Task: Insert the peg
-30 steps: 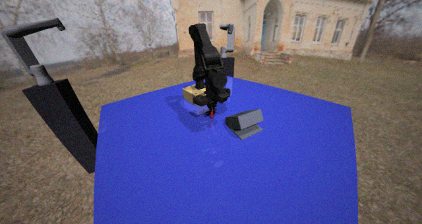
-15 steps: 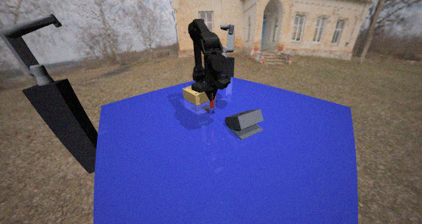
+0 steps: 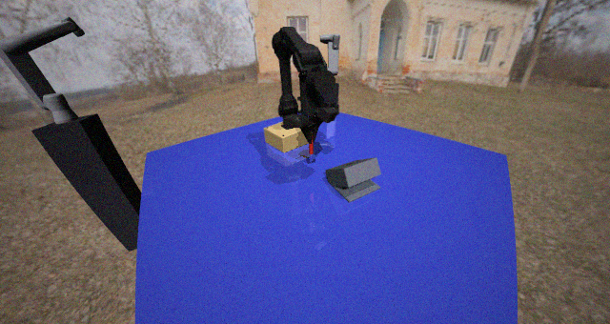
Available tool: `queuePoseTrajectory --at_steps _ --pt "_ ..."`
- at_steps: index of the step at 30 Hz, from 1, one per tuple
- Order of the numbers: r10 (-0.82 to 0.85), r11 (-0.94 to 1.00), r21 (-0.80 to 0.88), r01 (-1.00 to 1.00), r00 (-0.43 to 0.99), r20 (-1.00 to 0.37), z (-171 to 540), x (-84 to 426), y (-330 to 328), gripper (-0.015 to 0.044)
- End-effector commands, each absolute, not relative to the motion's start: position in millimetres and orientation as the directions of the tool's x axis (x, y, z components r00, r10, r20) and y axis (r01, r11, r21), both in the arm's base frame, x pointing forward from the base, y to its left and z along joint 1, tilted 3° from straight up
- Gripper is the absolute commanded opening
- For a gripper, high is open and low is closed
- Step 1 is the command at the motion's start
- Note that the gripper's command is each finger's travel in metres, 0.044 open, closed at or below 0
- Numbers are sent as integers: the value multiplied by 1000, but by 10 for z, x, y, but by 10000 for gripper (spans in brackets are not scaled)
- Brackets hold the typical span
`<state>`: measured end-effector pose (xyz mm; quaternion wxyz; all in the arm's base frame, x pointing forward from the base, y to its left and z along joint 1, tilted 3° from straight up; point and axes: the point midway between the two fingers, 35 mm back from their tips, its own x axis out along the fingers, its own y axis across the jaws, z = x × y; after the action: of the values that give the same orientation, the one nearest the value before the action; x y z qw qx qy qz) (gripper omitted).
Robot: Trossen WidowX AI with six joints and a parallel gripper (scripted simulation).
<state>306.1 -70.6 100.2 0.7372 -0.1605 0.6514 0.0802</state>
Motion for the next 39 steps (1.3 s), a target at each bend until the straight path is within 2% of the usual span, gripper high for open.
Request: queuePoseTrajectory --at_steps 1,39 --pt "-102 917 -157 -366 164 -981 1011 3060 -649 0" --pt "-128 723 -372 -582 416 -900 1217 3211 -153 0"
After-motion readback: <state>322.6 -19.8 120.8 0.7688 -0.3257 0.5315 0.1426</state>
